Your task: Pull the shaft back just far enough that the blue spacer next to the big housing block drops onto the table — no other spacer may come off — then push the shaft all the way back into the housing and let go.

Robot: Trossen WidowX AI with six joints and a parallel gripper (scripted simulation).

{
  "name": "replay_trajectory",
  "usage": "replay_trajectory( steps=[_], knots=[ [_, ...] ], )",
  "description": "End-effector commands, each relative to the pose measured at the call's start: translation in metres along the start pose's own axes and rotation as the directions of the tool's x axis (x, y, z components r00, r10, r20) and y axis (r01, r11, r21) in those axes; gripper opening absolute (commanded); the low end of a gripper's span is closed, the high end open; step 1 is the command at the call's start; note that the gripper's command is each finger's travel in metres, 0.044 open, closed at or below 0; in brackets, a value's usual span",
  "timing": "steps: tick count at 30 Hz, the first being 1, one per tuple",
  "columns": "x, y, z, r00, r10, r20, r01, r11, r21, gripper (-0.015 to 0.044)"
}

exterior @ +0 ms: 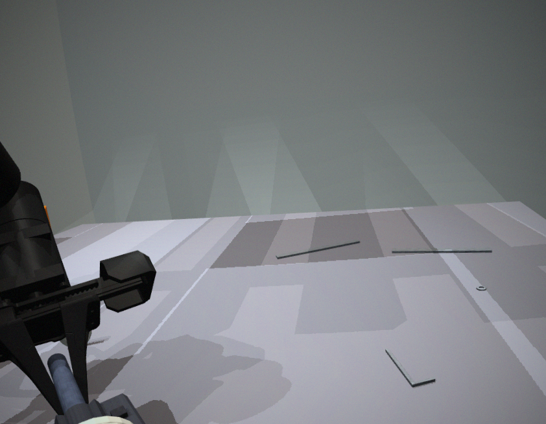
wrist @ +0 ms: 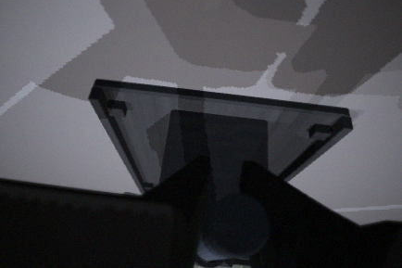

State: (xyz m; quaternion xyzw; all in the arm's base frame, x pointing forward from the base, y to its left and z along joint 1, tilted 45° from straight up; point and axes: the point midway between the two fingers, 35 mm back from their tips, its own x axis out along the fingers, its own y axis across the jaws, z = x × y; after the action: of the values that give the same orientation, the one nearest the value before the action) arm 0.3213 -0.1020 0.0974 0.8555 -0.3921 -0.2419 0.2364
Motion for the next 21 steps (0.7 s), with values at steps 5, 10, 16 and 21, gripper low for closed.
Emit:
replay_trajectory(
  steps=[5, 10, 16, 21],
  knots=[
    [-0.0008, 0.0003, 0.0009, 1.000, 0.002, 0.001, -0.002, 1.000, 0.005, 0.0000],
    [-0.0011, 0.0003, 0.0013, 1.000, 0.002, 0.001, -0.002, 1.000, 0.005, 0.0000],
    [-0.0014, 0.0003, 0.0016, 1.000, 0.002, 0.001, -0.002, 1.000, 0.005, 0.0000],
    [-0.0018, 0.0003, 0.0019, 1.000, 0.002, 0.001, -0.002, 1.000, 0.005, 0.0000]
  ],
)
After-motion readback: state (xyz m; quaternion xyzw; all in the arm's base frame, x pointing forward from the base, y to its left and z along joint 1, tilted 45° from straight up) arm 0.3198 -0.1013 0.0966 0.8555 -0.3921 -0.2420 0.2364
